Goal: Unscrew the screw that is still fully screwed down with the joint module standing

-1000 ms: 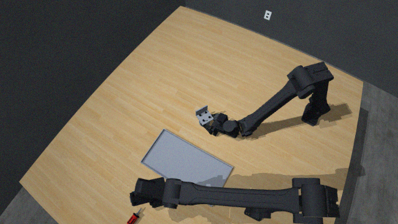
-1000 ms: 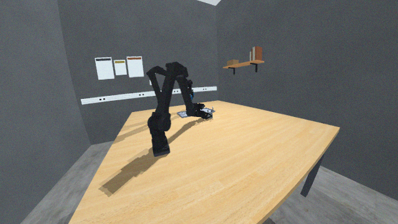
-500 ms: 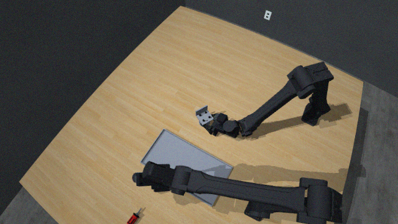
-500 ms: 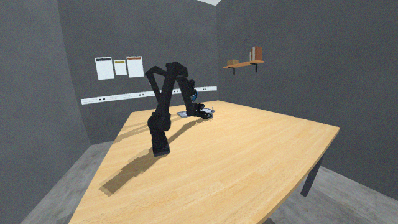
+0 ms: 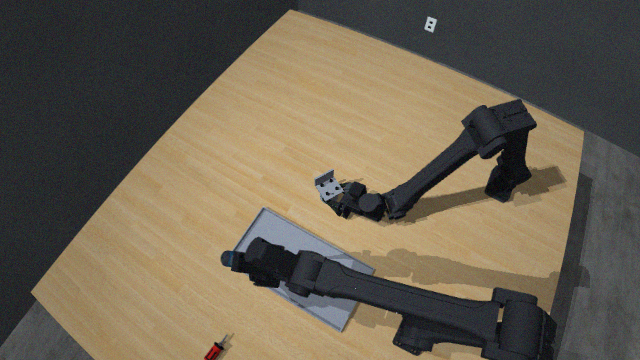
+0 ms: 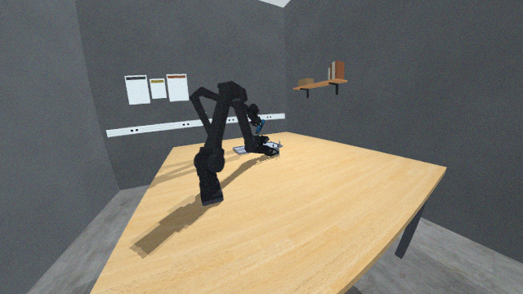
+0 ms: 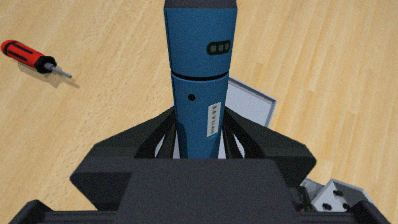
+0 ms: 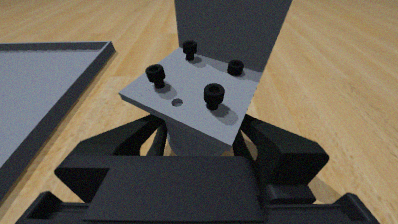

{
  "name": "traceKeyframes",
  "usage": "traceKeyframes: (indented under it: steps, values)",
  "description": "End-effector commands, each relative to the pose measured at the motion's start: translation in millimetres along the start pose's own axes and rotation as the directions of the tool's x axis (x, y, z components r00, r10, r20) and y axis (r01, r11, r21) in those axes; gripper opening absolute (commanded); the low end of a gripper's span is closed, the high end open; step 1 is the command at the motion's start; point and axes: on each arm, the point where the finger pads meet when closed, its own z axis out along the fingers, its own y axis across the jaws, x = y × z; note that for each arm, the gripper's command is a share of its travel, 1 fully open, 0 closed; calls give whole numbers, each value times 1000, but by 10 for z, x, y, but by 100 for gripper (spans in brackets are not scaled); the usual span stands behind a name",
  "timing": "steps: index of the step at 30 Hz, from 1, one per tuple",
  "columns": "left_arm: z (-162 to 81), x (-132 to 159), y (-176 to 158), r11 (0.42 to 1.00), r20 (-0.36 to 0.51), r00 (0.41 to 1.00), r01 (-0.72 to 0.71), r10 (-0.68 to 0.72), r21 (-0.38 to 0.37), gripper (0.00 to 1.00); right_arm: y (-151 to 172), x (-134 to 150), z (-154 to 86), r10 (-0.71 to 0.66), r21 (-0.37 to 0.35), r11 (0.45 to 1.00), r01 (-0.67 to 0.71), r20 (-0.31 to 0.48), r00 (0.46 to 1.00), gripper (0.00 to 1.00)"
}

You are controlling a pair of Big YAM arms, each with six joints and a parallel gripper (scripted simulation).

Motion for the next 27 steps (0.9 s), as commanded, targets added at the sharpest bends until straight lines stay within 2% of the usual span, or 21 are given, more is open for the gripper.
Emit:
traceKeyframes:
  steps: [1, 3, 4, 10, 12, 15, 16, 17, 20, 21, 27]
  values:
    - [-269, -546, -76, 999, 143, 990, -14, 10, 30, 42, 78, -20, 91, 11, -5, 1000, -11, 9, 1000, 59]
    - [-269, -546, -76, 999, 143, 990, -14, 10, 30, 42, 78, -20, 91, 11, -5, 1000, -11, 9, 1000, 59]
    - [-166, -225, -144, 998, 99, 994, -41, 36, 40, 42, 78, -20, 91, 11, -5, 1000, -11, 9, 1000, 59]
    - [-230, -173, -447, 989, 153, 984, -111, 96, 96, 42, 78, -20, 91, 11, -5, 1000, -11, 9, 1000, 59]
    - [-309, -288, -596, 984, 195, 974, -136, 111, 118, 42, 78, -20, 91, 11, -5, 1000, -11, 9, 1000, 59]
    - [-284, -131, -696, 976, 201, 969, -171, 142, 137, 42, 78, -20, 91, 11, -5, 1000, -11, 9, 1000, 59]
    - [-387, -353, -783, 974, 240, 961, -173, 135, 146, 42, 78, -20, 91, 11, -5, 1000, -11, 9, 1000, 59]
    - [-414, -436, -758, 976, 252, 959, -167, 127, 142, 42, 78, -20, 91, 11, -5, 1000, -11, 9, 1000, 59]
    - [-410, -461, -702, 978, 254, 960, -158, 120, 134, 42, 78, -20, 91, 11, -5, 1000, -11, 9, 1000, 59]
    - [-301, -118, -743, 972, 211, 966, -182, 150, 145, 42, 78, -20, 91, 11, -5, 1000, -11, 9, 1000, 59]
    - [-408, -35, -1030, 948, 271, 943, -250, 193, 195, 42, 78, -20, 91, 11, -5, 1000, -11, 9, 1000, 59]
